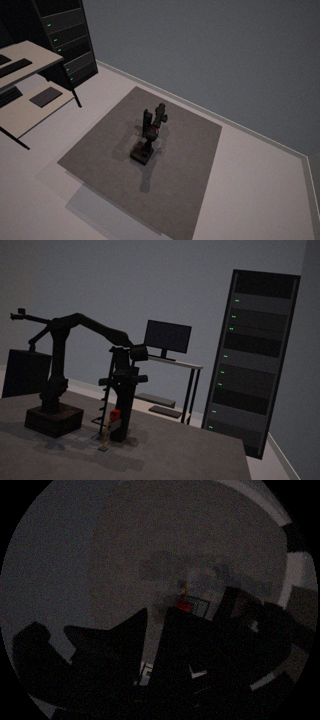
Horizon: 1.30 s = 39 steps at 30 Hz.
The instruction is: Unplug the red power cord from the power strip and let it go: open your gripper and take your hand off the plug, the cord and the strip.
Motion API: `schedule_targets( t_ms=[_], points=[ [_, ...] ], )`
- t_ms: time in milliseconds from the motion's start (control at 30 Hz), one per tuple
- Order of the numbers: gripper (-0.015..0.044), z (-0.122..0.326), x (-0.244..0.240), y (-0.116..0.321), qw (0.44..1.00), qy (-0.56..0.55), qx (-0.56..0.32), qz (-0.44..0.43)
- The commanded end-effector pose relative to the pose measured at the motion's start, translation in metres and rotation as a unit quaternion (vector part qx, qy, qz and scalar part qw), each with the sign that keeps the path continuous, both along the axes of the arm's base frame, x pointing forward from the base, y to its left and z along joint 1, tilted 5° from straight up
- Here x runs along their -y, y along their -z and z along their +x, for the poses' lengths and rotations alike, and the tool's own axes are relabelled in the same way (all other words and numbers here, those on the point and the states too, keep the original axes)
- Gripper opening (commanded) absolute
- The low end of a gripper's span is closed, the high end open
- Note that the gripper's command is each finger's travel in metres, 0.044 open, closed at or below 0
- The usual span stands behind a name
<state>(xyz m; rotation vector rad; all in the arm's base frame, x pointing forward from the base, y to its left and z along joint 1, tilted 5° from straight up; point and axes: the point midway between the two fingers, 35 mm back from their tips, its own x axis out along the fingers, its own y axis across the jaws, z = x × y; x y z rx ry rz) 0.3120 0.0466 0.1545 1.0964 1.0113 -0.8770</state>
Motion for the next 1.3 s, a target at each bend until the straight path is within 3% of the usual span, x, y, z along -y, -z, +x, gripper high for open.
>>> schedule_targets(
  t_ms=[0,433,1267],
  points=[
    [0.016,-0.026,0.029,0.043,0.989,0.09,-0.116,0.01],
    [0.016,-0.03,0.032,0.049,0.985,0.107,-0.136,0.012],
    [0.016,-0.032,-0.006,0.052,0.985,0.106,-0.136,0.014]
  ],
)
